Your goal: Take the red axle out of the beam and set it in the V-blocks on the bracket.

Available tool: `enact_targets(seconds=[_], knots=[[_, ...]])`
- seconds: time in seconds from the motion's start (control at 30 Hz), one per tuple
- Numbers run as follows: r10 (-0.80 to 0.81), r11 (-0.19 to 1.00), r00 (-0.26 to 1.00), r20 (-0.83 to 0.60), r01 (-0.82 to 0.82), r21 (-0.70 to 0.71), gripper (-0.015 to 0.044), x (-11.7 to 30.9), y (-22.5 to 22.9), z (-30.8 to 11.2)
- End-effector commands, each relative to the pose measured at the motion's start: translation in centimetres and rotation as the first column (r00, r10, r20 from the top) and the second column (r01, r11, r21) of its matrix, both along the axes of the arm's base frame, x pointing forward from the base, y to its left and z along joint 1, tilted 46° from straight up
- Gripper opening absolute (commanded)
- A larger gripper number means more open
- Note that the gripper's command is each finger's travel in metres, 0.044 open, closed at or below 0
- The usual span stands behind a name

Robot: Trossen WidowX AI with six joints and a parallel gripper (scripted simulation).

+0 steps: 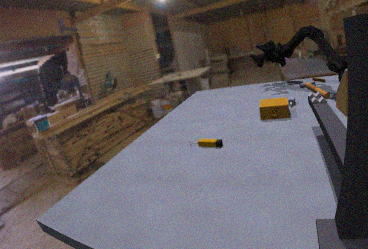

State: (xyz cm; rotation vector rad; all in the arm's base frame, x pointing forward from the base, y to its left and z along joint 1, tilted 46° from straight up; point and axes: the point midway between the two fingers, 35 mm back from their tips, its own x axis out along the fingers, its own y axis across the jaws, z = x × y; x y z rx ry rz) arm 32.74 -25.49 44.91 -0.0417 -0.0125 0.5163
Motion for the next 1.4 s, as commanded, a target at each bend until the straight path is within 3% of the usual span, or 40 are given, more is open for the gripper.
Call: enact_targets(seconds=[0.0, 0.23, 0.47, 0.7, 0.9, 1.03, 1.13, 1.3, 1.37], knots=[[0.000, 1.000, 1.000, 0.000, 0.000, 0.000, 0.0426, 0.0, 0.1, 0.1], [-0.043, 0.999, 0.999, -0.017, 0.043, 0.026, 0.0440, 1.6, 1.0, -0.3], [-0.231, 0.971, 0.952, -0.199, 0.239, 0.015, 0.0440, 7.7, 3.9, -7.5], [-0.378, 0.924, 0.793, -0.477, 0.294, -0.243, 0.0440, 9.3, 9.4, -18.2], [-0.487, 0.825, 0.599, -0.635, 0.078, -0.560, 0.0440, 5.5, 14.3, -26.8], [-0.567, 0.664, 0.485, -0.666, -0.209, -0.718, 0.0440, 0.7, 16.5, -30.9], [-0.639, 0.449, 0.420, -0.644, -0.476, -0.756, 0.0440, -3.7, 17.6, -32.9], [-0.735, -0.063, 0.421, -0.532, -0.823, -0.565, 0.0440, -10.2, 17.6, -32.9], [-0.742, -0.138, 0.433, -0.513, -0.846, -0.514, 0.0440, -10.8, 17.5, -32.6]])
